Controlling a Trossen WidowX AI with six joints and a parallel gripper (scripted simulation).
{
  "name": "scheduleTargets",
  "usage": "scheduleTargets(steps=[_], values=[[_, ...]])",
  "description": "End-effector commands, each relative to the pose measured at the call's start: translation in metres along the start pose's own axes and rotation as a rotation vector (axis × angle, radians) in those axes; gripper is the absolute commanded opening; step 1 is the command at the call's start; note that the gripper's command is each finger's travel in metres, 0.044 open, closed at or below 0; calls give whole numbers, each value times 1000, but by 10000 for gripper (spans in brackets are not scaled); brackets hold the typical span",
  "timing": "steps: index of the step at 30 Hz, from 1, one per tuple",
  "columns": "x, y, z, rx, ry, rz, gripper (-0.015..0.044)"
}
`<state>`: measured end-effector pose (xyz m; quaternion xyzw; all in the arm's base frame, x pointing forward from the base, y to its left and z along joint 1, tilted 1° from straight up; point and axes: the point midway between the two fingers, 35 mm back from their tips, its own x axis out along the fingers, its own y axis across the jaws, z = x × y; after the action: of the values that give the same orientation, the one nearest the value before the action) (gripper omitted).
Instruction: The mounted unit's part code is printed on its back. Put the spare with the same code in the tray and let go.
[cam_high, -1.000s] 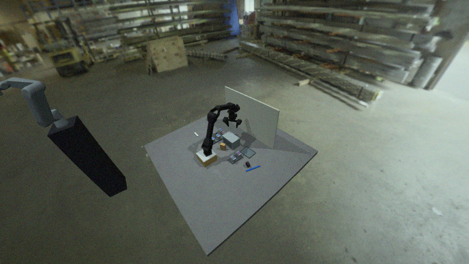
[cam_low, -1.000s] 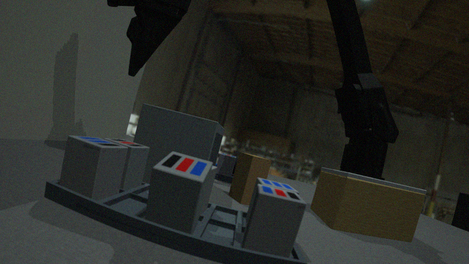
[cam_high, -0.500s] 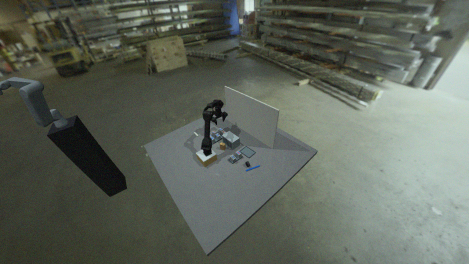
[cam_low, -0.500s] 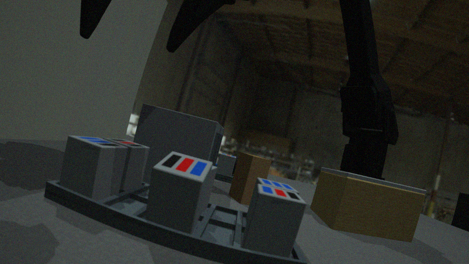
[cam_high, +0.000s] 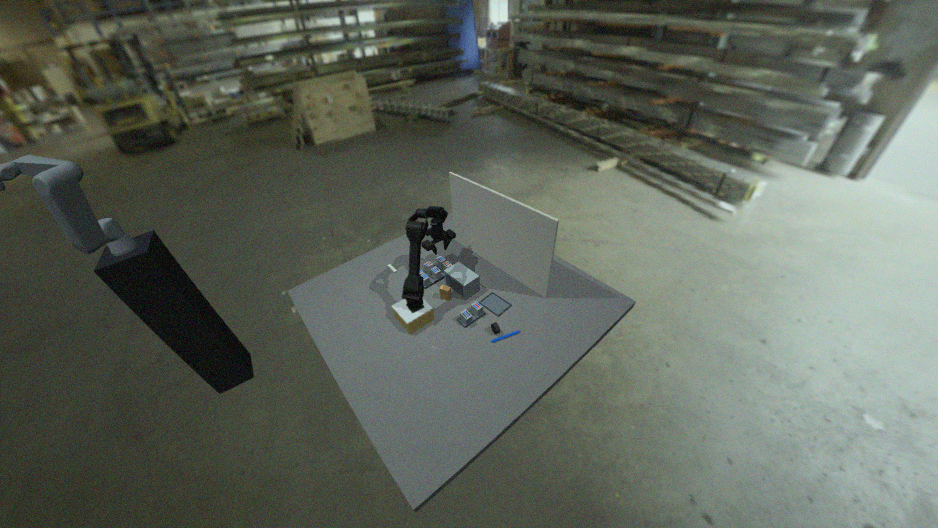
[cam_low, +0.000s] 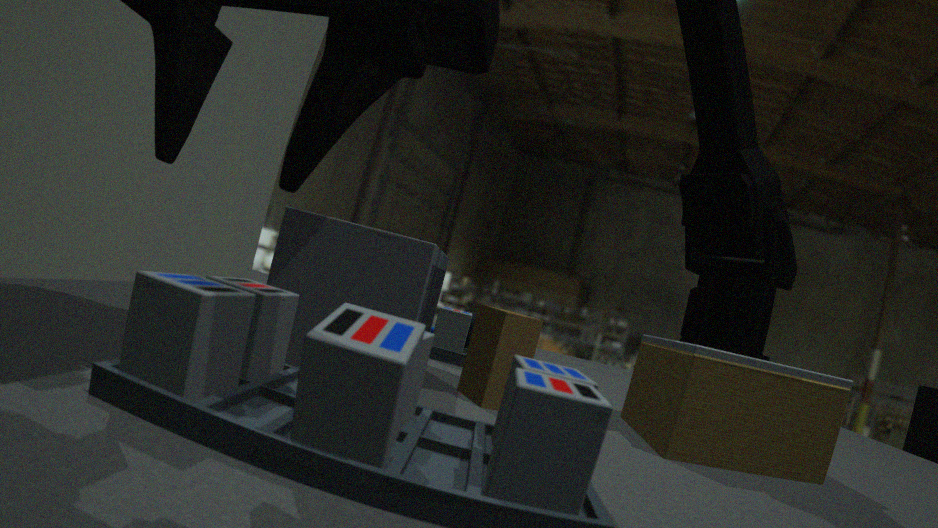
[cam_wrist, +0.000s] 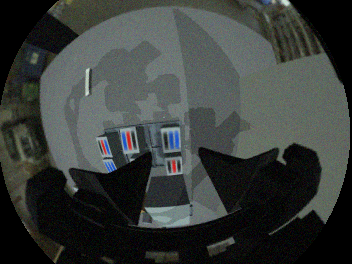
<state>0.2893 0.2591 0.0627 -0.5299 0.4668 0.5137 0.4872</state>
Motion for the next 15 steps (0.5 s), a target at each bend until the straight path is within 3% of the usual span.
scheduleTargets(steps=[1, 15], values=[[5, 1, 0, -2, 1, 2, 300], [28, 0, 1, -2, 1, 2, 300]])
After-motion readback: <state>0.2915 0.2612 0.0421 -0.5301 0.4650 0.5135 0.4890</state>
